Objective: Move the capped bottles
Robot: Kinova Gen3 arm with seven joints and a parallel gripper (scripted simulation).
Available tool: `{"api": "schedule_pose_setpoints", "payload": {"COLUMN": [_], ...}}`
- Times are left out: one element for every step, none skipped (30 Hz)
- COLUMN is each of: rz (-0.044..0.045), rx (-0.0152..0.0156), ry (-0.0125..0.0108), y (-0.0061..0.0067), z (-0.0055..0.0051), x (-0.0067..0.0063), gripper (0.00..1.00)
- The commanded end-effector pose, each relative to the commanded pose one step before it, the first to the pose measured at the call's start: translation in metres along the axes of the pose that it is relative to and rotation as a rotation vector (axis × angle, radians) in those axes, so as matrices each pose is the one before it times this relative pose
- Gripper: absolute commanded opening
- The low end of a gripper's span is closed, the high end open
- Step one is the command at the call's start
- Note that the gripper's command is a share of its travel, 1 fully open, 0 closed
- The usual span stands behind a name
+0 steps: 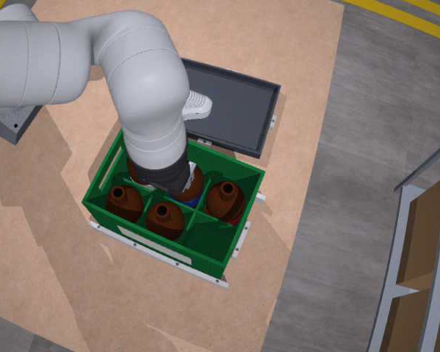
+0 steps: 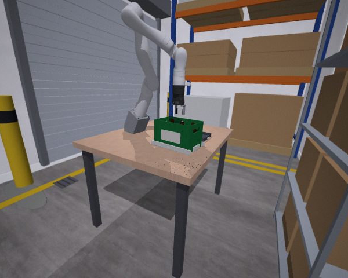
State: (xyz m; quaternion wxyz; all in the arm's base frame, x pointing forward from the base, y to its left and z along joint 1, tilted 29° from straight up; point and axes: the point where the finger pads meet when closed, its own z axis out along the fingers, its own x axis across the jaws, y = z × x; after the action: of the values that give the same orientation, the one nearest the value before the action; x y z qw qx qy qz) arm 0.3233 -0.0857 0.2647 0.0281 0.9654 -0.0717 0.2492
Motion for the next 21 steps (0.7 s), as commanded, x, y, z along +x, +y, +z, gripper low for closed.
{"api": "schedule_pose_setpoints", "payload": {"rz": [0.00011,0.00000,0.00000,0.00000,0.00000,-0.01280,-0.01280,-0.01280,-0.01280,-0.01280,-0.01280,-0.01280,-0.01280,-0.01280,-0.01280,-0.01280,-0.01280,-0.01280,-0.01280,-0.01280,0.00000], "rx": [-0.00005,0.00000,0.00000,0.00000,0.00000,-0.00008,-0.00008,-0.00008,-0.00008,-0.00008,-0.00008,-0.00008,-0.00008,-0.00008,-0.00008,-0.00008,-0.00008,-0.00008,-0.00008,-0.00008,0.00000], "ry": [0.00069,0.00000,0.00000,0.00000,0.00000,-0.00010,-0.00010,-0.00010,-0.00010,-0.00010,-0.00010,-0.00010,-0.00010,-0.00010,-0.00010,-0.00010,-0.00010,-0.00010,-0.00010,-0.00010,0.00000], "y": [-0.00004,0.00000,0.00000,0.00000,0.00000,-0.00253,-0.00253,-0.00253,-0.00253,-0.00253,-0.00253,-0.00253,-0.00252,-0.00252,-0.00252,-0.00251,-0.00251,-0.00250,-0.00250,-0.00249,0.00000], "z": [-0.00020,0.00000,0.00000,0.00000,0.00000,0.00057,0.00057,0.00057,0.00057,0.00057,0.00057,0.00057,0.00057,0.00057,0.00057,0.00057,0.00057,0.00057,0.00057,0.00057,0.00000], "x": [0.00028,0.00000,0.00000,0.00000,0.00000,0.00000,0.00003,0.00006,0.00009,0.00013,0.00016,0.00019,0.00022,0.00026,0.00029,0.00032,0.00035,0.00039,0.00042,0.00045,0.00000], "gripper": [1.00,1.00,1.00,1.00,1.00,1.00,1.00,1.00,1.00,1.00,1.00,1.00,1.00,1.00,1.00,1.00,1.00,1.00,1.00,1.00,1.00]}}
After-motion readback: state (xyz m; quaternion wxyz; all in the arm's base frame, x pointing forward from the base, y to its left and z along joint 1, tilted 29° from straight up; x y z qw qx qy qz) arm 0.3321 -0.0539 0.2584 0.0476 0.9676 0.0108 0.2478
